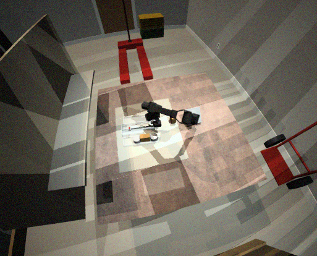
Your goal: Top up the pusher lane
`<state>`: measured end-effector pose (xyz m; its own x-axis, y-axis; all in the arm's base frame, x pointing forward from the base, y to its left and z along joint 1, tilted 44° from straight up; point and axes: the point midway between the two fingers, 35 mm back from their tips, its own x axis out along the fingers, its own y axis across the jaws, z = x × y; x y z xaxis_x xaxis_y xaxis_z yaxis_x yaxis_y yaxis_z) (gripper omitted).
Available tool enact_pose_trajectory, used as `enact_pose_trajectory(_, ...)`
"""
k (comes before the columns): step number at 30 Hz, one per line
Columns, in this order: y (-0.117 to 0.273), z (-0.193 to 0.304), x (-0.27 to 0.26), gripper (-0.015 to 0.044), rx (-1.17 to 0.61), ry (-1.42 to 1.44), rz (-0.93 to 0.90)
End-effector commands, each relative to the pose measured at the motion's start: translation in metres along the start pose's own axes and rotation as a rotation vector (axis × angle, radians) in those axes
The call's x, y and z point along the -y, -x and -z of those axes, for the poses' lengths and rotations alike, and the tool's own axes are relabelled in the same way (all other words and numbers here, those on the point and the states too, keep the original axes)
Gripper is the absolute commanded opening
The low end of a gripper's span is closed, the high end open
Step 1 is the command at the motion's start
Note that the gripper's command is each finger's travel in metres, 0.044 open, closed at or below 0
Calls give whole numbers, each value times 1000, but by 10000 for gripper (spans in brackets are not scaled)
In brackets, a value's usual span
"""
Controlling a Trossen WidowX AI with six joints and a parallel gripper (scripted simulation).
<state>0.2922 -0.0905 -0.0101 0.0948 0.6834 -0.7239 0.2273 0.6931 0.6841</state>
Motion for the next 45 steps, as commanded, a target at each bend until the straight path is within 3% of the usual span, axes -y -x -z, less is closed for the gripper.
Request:
enact_pose_trajectory(1,2,-9,-2,0,21,15,-1)
enact_pose_trajectory(45,5,-28,-4,0,22,15,-1)
